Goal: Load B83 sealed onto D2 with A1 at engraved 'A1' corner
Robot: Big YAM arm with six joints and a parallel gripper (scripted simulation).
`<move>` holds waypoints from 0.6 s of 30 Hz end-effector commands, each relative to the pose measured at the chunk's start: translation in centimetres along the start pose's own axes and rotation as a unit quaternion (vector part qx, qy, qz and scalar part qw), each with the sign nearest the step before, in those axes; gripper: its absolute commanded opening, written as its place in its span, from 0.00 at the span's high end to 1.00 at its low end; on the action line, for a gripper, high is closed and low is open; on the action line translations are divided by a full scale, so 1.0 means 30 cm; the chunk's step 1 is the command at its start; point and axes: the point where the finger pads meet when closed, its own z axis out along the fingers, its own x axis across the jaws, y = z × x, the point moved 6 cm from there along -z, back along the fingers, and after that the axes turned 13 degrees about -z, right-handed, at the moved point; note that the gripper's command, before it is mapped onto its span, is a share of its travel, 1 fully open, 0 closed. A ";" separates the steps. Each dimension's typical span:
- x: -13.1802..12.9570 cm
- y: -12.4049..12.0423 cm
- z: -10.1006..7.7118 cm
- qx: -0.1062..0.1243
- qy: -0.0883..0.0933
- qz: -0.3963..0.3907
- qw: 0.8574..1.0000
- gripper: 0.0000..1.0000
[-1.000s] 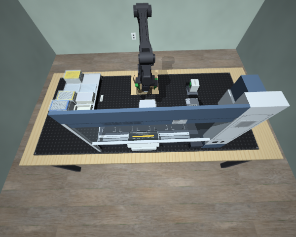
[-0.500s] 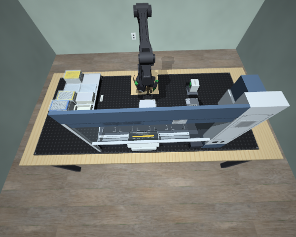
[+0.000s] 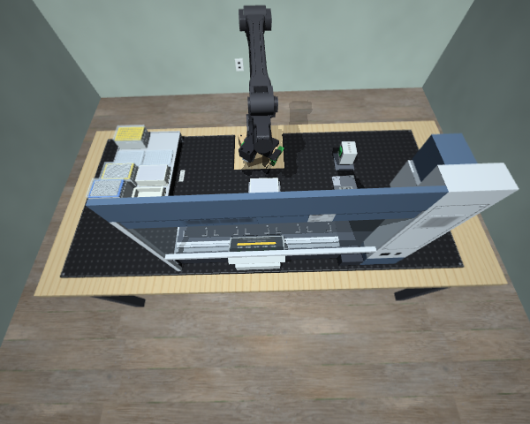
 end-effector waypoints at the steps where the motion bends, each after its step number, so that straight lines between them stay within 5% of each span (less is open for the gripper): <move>1: 0.006 -0.007 -0.008 -0.002 0.001 0.047 0.999 0.00; 18: 0.003 -0.012 -0.009 -0.002 0.001 0.180 0.984 0.00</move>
